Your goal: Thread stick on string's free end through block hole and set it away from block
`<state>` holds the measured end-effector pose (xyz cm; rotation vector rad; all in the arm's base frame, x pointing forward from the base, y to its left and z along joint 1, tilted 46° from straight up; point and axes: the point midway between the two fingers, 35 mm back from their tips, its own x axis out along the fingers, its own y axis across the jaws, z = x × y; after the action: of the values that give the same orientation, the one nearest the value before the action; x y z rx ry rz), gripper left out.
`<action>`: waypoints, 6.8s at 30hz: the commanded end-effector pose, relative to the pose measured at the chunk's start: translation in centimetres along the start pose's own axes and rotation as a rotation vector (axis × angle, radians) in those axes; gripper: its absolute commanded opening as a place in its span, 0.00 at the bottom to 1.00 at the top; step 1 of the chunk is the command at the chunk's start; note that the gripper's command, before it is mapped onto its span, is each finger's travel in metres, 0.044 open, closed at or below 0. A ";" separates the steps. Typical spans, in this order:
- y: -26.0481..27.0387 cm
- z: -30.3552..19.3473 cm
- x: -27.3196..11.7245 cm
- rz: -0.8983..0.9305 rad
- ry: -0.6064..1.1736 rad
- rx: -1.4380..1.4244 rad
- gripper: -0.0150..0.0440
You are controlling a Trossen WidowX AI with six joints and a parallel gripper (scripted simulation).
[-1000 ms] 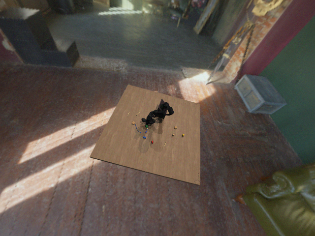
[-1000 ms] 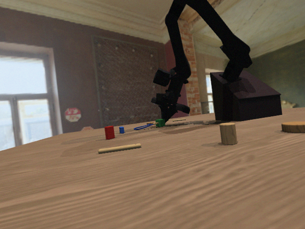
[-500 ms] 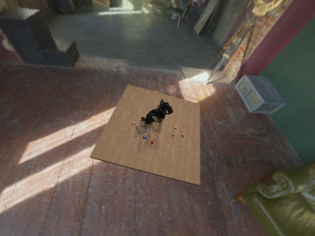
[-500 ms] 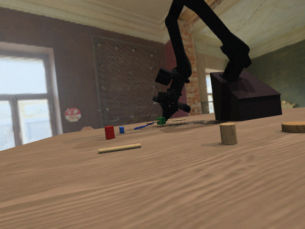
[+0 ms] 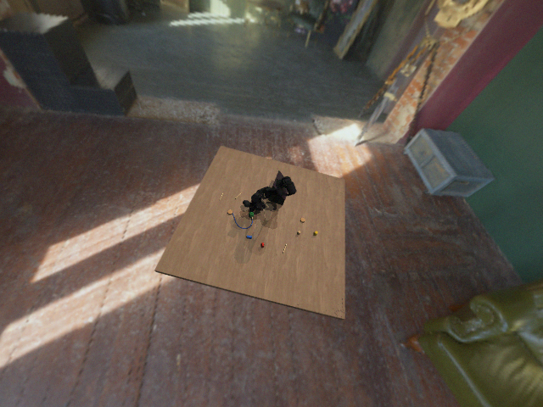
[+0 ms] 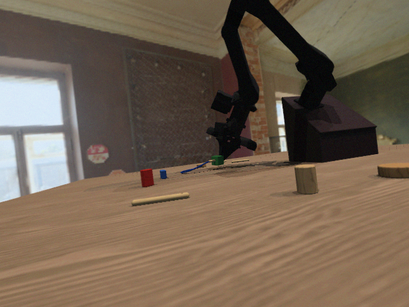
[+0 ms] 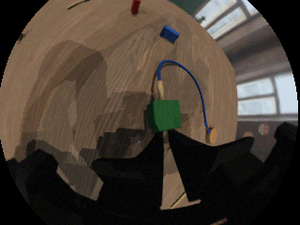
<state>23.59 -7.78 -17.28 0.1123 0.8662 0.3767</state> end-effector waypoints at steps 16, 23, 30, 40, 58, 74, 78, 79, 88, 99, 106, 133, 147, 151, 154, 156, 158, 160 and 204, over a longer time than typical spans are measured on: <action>0.1 -2.2 -0.2 -0.026 -0.010 -0.020 0.25; 0.1 -2.9 -0.2 -0.039 -0.013 -0.028 0.25; 0.0 -3.8 -0.2 -0.050 -0.016 -0.034 0.25; 0.0 -5.1 -0.2 -0.064 -0.017 -0.042 0.25; 0.4 -7.4 -0.3 -0.081 -0.018 -0.041 0.25; 0.1 -9.4 -1.0 -0.091 -0.018 -0.045 0.25; 0.0 -9.9 -1.1 -0.093 -0.017 -0.045 0.25; 0.0 -10.0 -1.2 -0.093 -0.017 -0.045 0.25; -0.1 -11.2 -1.5 -0.096 -0.016 -0.047 0.25; -0.2 -12.4 -1.8 -0.098 -0.011 -0.048 0.25; -0.2 -13.1 -2.0 -0.099 -0.011 -0.049 0.25; -0.5 -15.8 -3.1 -0.098 -0.009 -0.047 0.25; -0.8 -16.8 -2.2 0.057 -0.006 0.008 0.25; -0.9 -17.1 -2.0 0.112 -0.005 0.026 0.25; -0.9 -17.2 -2.0 0.153 -0.005 0.039 0.25; -1.0 -17.3 -1.9 0.181 -0.004 0.048 0.25; -1.0 -17.3 -1.9 0.209 -0.004 0.056 0.25; -1.1 -17.3 -2.0 0.236 -0.004 0.065 0.25; -5.1 -14.7 -10.0 0.358 -0.007 0.113 0.97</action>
<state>8.13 -16.39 -21.41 0.3798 0.8596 0.6626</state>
